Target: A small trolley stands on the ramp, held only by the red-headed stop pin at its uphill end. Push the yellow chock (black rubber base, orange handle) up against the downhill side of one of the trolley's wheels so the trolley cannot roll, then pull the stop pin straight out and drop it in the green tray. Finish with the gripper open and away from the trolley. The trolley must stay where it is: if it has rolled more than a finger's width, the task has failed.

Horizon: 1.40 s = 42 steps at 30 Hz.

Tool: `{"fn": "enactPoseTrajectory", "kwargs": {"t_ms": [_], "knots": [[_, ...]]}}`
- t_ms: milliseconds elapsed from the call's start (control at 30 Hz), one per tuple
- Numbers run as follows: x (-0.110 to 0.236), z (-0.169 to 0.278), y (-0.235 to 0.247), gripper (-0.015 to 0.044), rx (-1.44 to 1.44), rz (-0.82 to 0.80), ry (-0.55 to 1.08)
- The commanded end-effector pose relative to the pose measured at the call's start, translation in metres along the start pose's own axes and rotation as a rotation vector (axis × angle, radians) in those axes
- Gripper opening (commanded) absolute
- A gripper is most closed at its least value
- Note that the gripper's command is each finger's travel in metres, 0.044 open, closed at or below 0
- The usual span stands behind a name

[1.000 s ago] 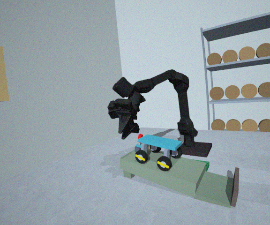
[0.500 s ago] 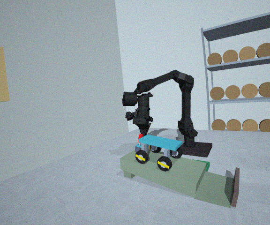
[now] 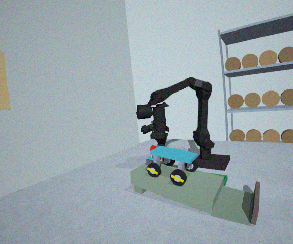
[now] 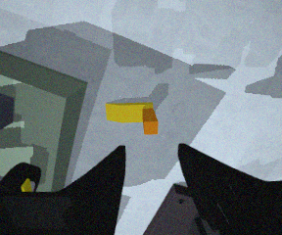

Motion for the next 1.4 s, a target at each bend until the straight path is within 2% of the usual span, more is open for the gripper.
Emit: {"fn": "enactPoseTrajectory", "kwargs": {"t_ms": [0, 167, 1367], "knots": [[-0.014, 0.001, -0.001, 0.0190, 0.006, 0.009, 0.004], [-0.029, 0.002, -0.003, 0.0190, 0.006, 0.009, 0.004], [-0.069, 0.002, -0.003, 0.0190, 0.006, 0.009, 0.004]]}}
Point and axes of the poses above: the point midway between the two fingers, 35 mm back from their tips, its own x axis back along the fingers, its own y axis across the jaws, z = x × y, the point moved 6 cm from there along x, back along the fingers
